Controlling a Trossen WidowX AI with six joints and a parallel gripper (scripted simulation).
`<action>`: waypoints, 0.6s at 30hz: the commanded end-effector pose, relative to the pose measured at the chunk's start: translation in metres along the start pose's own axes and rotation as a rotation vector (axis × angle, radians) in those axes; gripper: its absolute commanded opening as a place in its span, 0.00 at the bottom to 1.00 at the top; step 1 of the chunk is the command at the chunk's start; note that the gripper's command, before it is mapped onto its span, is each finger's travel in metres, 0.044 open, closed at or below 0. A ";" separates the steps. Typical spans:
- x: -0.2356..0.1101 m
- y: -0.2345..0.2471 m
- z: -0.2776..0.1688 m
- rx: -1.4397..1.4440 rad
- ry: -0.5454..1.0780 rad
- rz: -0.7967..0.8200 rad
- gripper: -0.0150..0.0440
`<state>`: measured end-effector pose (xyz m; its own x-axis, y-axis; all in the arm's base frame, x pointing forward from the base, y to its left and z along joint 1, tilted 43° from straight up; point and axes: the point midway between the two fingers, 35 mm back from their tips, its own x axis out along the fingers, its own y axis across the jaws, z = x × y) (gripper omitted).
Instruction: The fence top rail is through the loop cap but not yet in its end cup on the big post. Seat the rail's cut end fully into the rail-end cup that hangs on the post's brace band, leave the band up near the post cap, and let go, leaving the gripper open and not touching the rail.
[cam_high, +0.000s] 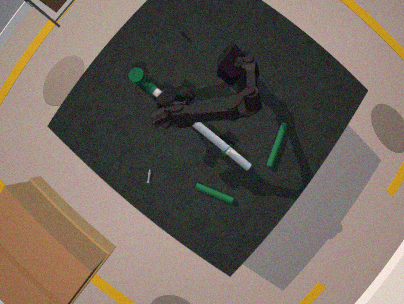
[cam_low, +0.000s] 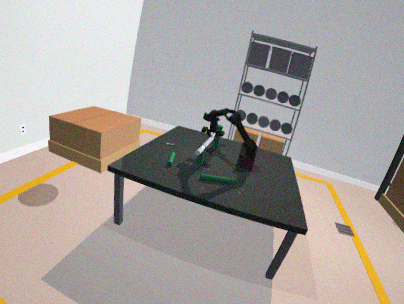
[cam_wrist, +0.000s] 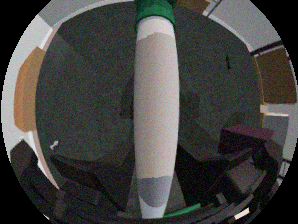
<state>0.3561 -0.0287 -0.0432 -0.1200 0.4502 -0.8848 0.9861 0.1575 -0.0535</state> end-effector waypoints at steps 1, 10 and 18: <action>-0.003 -0.001 0.008 0.004 -0.013 0.005 0.25; -0.003 -0.001 0.011 0.004 -0.013 0.005 0.25; -0.003 -0.001 0.014 0.004 -0.013 0.005 0.25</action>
<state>0.3568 -0.0338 -0.0466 -0.1191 0.4506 -0.8848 0.9861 0.1576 -0.0524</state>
